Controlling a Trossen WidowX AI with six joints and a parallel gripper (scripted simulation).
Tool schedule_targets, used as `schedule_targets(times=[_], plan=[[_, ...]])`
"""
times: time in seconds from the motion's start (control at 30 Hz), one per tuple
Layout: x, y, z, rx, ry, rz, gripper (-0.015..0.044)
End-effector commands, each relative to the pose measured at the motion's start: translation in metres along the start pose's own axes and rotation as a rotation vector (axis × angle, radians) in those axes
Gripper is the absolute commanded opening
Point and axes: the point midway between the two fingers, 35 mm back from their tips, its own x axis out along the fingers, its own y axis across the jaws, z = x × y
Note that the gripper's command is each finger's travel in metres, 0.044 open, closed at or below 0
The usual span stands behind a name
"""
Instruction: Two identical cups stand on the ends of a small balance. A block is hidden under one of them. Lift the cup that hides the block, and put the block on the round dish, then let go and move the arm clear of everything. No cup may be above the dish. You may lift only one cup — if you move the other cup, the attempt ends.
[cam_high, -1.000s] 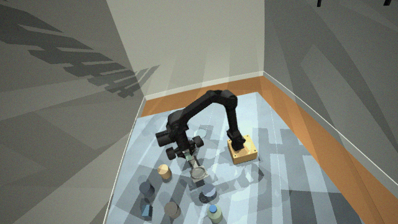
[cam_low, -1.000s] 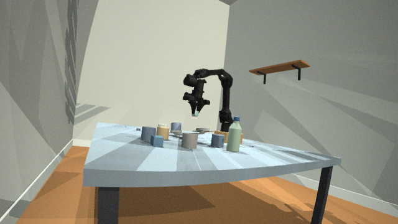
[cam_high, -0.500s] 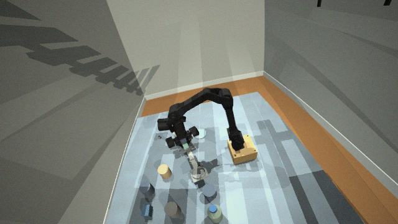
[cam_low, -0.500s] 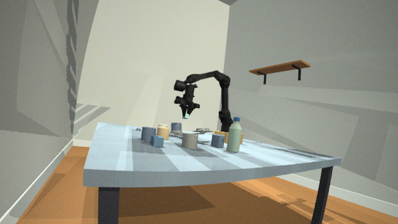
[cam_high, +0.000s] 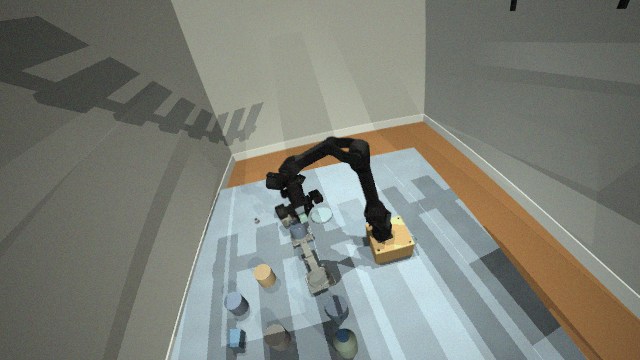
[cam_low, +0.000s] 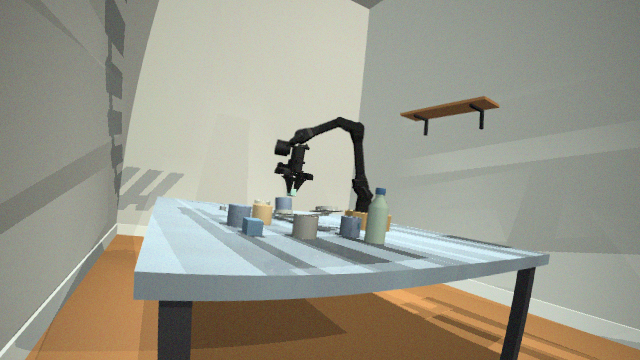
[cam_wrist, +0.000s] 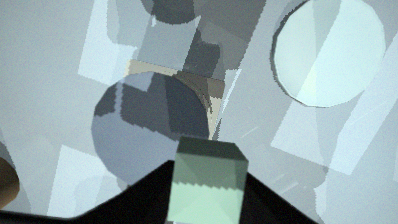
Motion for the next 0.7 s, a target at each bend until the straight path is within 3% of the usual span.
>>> schedule_targets(times=[0.0,0.4,0.67], plan=[[0.011,-0.022,0.02,0.007,0.007,-0.013,0.0],[0.035,-0.1,0.073,0.042,0.01,-0.041,0.0],[0.046,-0.105,0.076,0.044,0.01,-0.043,0.0]])
